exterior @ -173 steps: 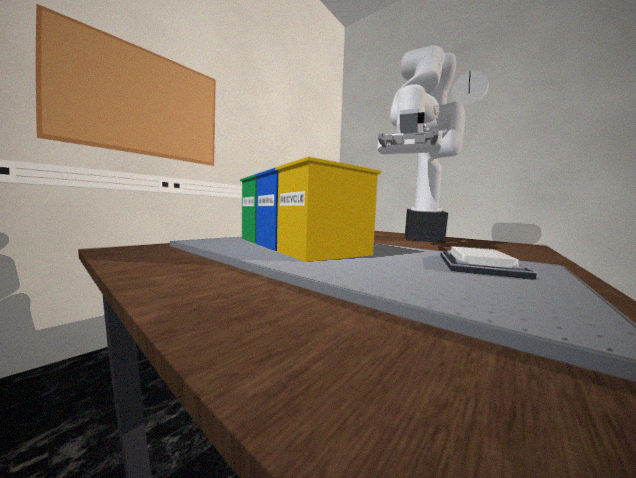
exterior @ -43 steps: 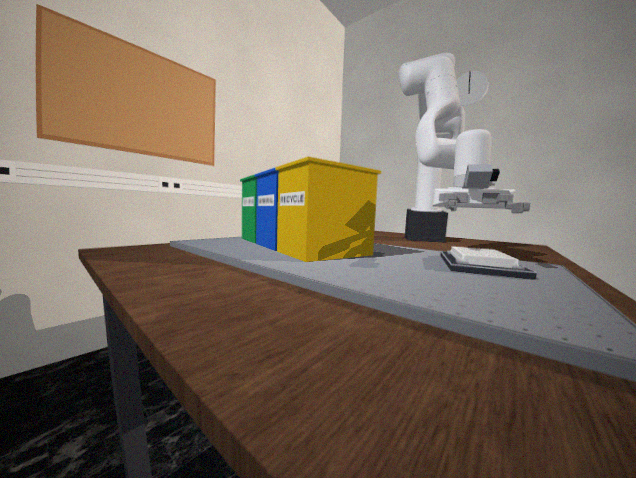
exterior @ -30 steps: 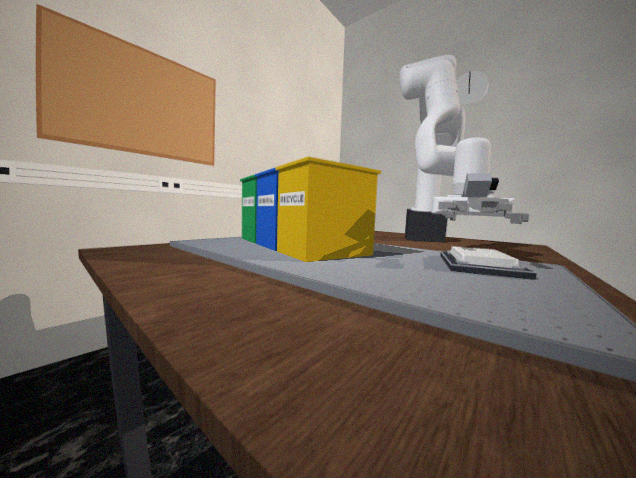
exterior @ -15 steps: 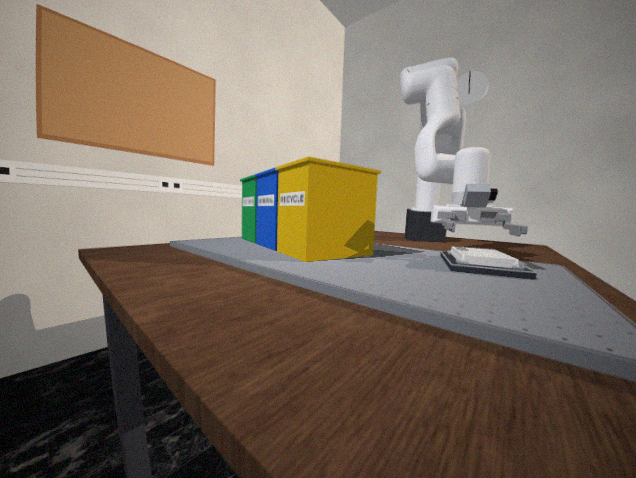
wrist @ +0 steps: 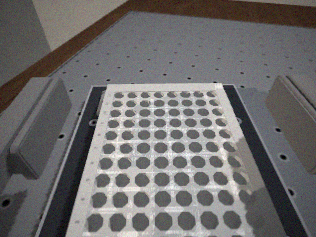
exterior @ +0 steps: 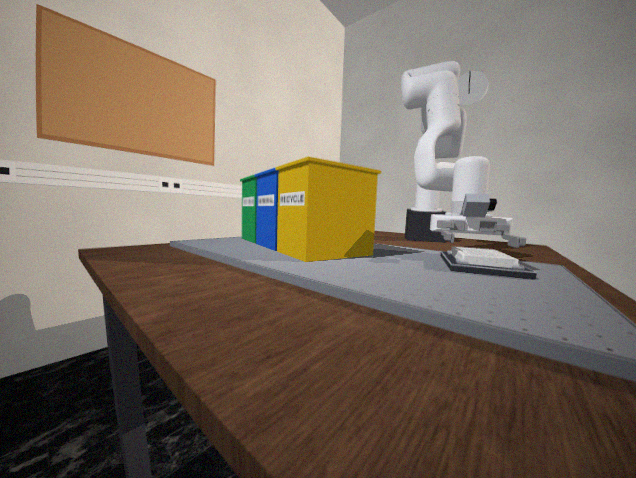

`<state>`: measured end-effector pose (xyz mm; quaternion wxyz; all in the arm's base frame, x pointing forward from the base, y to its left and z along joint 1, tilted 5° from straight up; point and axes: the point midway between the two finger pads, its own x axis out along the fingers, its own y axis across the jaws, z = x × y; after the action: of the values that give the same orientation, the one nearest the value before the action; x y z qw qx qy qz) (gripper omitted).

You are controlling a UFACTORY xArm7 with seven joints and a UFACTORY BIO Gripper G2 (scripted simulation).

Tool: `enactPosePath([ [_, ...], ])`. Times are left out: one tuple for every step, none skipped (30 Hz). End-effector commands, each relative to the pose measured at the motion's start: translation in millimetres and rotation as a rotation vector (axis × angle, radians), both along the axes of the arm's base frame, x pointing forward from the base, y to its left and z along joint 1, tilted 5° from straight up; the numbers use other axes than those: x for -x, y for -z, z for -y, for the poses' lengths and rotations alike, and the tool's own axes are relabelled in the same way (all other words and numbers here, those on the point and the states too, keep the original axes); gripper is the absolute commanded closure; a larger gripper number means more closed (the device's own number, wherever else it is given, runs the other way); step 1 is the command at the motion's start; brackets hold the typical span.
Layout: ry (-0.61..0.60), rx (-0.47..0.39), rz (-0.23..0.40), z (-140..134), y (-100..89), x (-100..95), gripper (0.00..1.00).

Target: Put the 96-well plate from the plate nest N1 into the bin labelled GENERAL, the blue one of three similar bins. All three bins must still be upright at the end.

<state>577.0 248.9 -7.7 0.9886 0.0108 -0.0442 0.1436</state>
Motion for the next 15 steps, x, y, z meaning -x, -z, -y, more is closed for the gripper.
enactPosePath([
  [0.000, -0.002, 0.005, -0.7, -1.8, -1.5, 0.63],
  [0.000, -0.002, 0.005, -0.7, -1.7, -1.5, 0.63],
  [0.000, -0.002, 0.005, -0.7, -1.7, -1.5, 0.63],
  [0.000, -0.002, 0.005, -0.7, -1.7, -1.5, 0.63],
  [0.000, -0.002, 0.005, -0.7, -1.7, -1.5, 0.63],
  [0.000, -0.002, 0.005, -0.7, -1.7, -1.5, 0.63],
  [0.000, -0.002, 0.005, -0.7, -1.7, -1.5, 0.63],
  [0.000, -0.002, 0.005, -0.7, -1.7, -1.5, 0.63],
  [0.000, -0.002, 0.005, -0.8, -1.1, -1.6, 0.63],
  [0.000, -0.002, 0.005, -0.8, -0.5, -1.6, 0.63],
  [0.000, -0.002, 0.005, -0.8, -0.5, -1.6, 0.63],
  [0.000, -0.002, 0.005, -0.8, -0.5, -1.6, 0.63],
  [0.000, -0.002, 0.005, -0.8, 0.2, -1.7, 0.63],
  [0.000, -0.002, 0.005, -0.8, 0.9, -1.7, 0.63],
  [0.000, -0.002, 0.005, -0.8, 1.5, -1.8, 0.63],
])
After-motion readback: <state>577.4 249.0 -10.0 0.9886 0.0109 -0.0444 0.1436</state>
